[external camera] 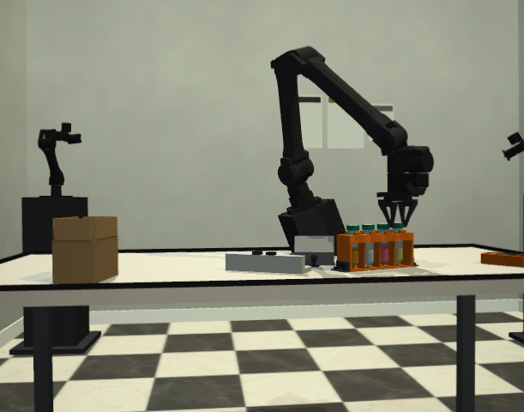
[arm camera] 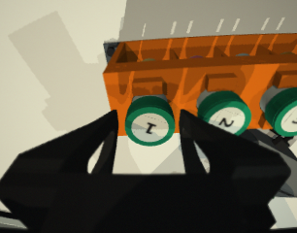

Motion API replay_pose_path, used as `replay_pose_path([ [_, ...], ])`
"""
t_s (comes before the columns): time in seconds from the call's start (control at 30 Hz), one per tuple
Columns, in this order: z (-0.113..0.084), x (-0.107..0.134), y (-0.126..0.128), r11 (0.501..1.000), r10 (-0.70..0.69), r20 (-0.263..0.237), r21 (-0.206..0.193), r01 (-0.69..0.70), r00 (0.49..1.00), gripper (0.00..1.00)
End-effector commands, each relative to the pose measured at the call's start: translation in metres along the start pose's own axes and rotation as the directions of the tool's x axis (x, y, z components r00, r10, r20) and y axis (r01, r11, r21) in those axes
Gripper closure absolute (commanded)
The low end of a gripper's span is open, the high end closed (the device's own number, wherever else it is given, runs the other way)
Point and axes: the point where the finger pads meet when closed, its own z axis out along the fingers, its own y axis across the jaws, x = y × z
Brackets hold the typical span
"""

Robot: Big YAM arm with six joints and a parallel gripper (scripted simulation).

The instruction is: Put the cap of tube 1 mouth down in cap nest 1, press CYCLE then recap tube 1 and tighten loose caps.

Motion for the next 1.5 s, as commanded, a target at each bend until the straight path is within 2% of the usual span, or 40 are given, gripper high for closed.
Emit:
replay_pose_path([
  [0.0, -0.007, -0.011, -0.002, 0.961, 0.276, 0.027, -0.010, -0.276, 0.961, 0.51],
  [0.1, -0.007, -0.009, -0.003, 0.931, 0.365, 0.027, -0.012, -0.365, 0.931, 0.51],
  [0.13, -0.007, -0.008, -0.003, 0.902, 0.431, 0.025, -0.014, -0.431, 0.902, 0.51],
  [0.23, -0.008, -0.009, -0.002, 0.898, 0.441, 0.028, -0.016, -0.441, 0.897, 0.51],
  [0.3, -0.012, -0.016, -0.001, 0.814, 0.580, 0.032, -0.030, -0.580, 0.814, 0.51],
  [0.33, -0.012, -0.017, -0.001, 0.809, 0.587, 0.033, -0.031, -0.586, 0.809, 0.51],
  [0.37, -0.012, -0.017, -0.001, 0.765, 0.644, 0.029, -0.033, -0.643, 0.765, 0.51],
  [0.4, -0.012, -0.018, -0.001, 0.757, 0.654, 0.030, -0.034, -0.653, 0.756, 0.51],
  [0.43, -0.012, -0.018, -0.002, 0.711, 0.703, 0.026, -0.035, -0.702, 0.710, 0.51],
  [0.47, -0.013, -0.019, -0.001, 0.700, 0.715, 0.027, -0.038, -0.714, 0.699, 0.51],
  [0.5, -0.013, -0.019, -0.001, 0.652, 0.759, 0.024, -0.038, -0.758, 0.651, 0.51],
  [0.53, -0.013, -0.019, -0.001, 0.638, 0.770, 0.025, -0.041, -0.769, 0.638, 0.51],
  [0.57, -0.013, -0.020, -0.001, 0.588, 0.809, 0.021, -0.040, -0.808, 0.587, 0.51],
  [0.6, -0.013, -0.020, 0.000, 0.572, 0.820, 0.022, -0.043, -0.819, 0.572, 0.51],
  [0.63, -0.013, -0.020, -0.001, 0.520, 0.854, 0.017, -0.042, -0.853, 0.520, 0.51],
  [0.67, -0.013, -0.021, -0.001, 0.501, 0.865, 0.018, -0.045, -0.864, 0.501, 0.51],
  [0.7, -0.013, -0.021, -0.001, 0.448, 0.894, 0.014, -0.044, -0.893, 0.448, 0.51],
  [0.73, -0.013, -0.022, -0.001, 0.427, 0.904, 0.014, -0.047, -0.903, 0.427, 0.51],
  [0.8, -0.013, -0.022, -0.001, 0.427, 0.904, 0.014, -0.047, -0.903, 0.427, 0.51],
  [0.87, -0.014, -0.023, 0.000, 0.285, 0.959, 0.006, -0.047, -0.957, 0.285, 0.51],
  [0.9, -0.014, -0.023, 0.000, 0.264, 0.964, 0.006, -0.050, -0.963, 0.264, 0.51],
  [1.17, -0.014, -0.021, -0.001, 0.267, 0.964, 0.006, -0.044, -0.963, 0.267, 0.51],
  [1.2, -0.008, -0.013, 0.000, 0.286, 0.958, 0.004, -0.027, -0.958, 0.286, 1.00],
  [1.47, -0.008, -0.013, 0.000, 0.286, 0.958, 0.004, -0.027, -0.958, 0.286, 1.00],
])
